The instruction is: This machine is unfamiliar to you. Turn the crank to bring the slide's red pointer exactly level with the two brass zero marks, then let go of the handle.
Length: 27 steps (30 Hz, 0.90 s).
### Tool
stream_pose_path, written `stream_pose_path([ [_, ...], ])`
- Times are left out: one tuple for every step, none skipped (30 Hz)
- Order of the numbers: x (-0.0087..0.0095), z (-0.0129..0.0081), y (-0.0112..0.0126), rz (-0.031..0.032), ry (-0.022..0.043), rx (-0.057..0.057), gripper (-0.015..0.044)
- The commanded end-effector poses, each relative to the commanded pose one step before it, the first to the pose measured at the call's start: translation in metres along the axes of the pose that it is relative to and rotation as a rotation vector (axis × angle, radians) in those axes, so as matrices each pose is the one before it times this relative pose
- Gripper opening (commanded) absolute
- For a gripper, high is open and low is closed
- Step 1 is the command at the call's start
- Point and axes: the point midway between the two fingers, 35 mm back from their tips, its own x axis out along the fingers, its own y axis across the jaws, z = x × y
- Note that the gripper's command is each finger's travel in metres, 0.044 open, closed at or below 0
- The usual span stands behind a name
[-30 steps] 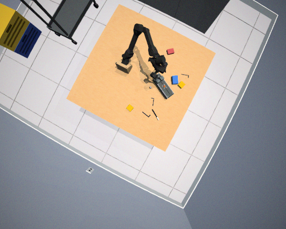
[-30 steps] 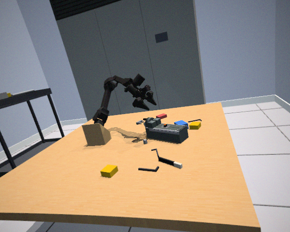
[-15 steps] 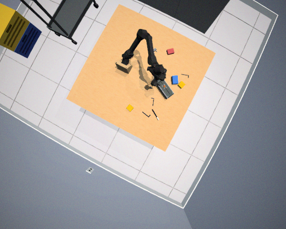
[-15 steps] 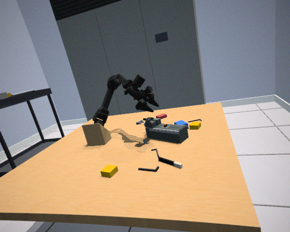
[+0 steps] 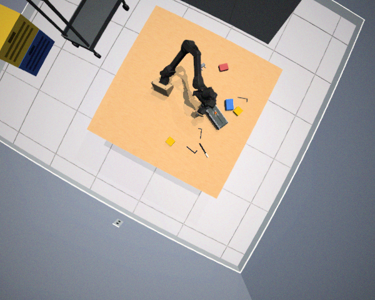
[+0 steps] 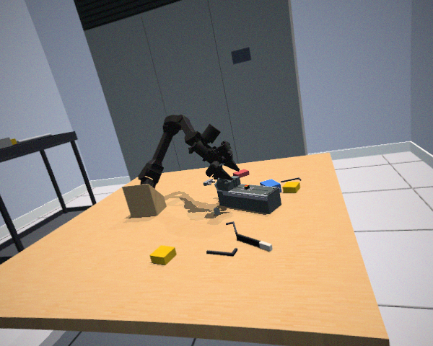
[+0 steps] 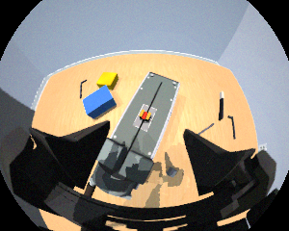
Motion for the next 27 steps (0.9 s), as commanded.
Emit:
stream_pose_path([
  [0.0009,-0.0023,-0.00112,-0.00335,0.00323,0.0067,0.044],
  [0.0,0.0,0.0,0.0,0.0,0.0,0.044],
  [0.0,0.0,0.0,0.0,0.0,0.0,0.044],
  [0.0,0.0,0.0,0.0,0.0,0.0,0.044],
  [0.0,0.0,0.0,0.0,0.0,0.0,0.044],
  [0.0,0.0,0.0,0.0,0.0,0.0,0.044],
  [0.0,0.0,0.0,0.0,0.0,0.0,0.044],
  [0.0,0.0,0.0,0.0,0.0,0.0,0.044],
  [0.0,0.0,0.0,0.0,0.0,0.0,0.044],
  [0.0,0.0,0.0,0.0,0.0,0.0,0.044],
  [-0.00074,0.0009,0.00003,-0.00008,0.00005,-0.0002,0.044],
  [-0.00224,0.0027,0.00009,-0.00023,0.00012,-0.0005,0.044],
  [-0.00384,0.00445,0.0002,-0.00029,0.00014,-0.0008,0.044],
  [-0.00499,0.00547,0.00033,-0.00021,0.00007,-0.0009,0.044],
  [-0.0052,0.00539,0.00042,-0.00004,-0.00006,-0.0008,0.044],
  [-0.00539,0.00527,0.00052,0.00013,-0.00019,-0.0008,0.044],
  [-0.00558,0.00516,0.00061,0.00029,-0.00032,-0.0007,0.044],
  [-0.00574,0.00502,0.00071,0.00045,-0.00046,-0.0006,0.044],
  [-0.00471,0.00393,0.00064,0.00047,-0.00048,-0.0004,0.044],
  [-0.00288,0.00232,0.00042,0.00033,-0.00033,-0.0002,0.044],
  [0.0,0.0,0.0,0.0,0.0,0.0,0.044],
  [-0.00033,-0.00029,0.00079,-0.00166,0.00025,0.0013,0.044],
  [-0.001,-0.0009,0.00235,-0.00497,0.00071,0.0038,0.044],
  [-0.00171,-0.00158,0.00385,-0.00829,0.00109,0.0063,0.044],
  [-0.00215,-0.00205,0.00458,-0.01007,0.00116,0.0077,0.044],
  [-0.00224,-0.00219,0.00446,-0.01007,0.00099,0.0076,0.044],
  [-0.00233,-0.00233,0.00433,-0.01006,0.00081,0.0076,0.044],
])
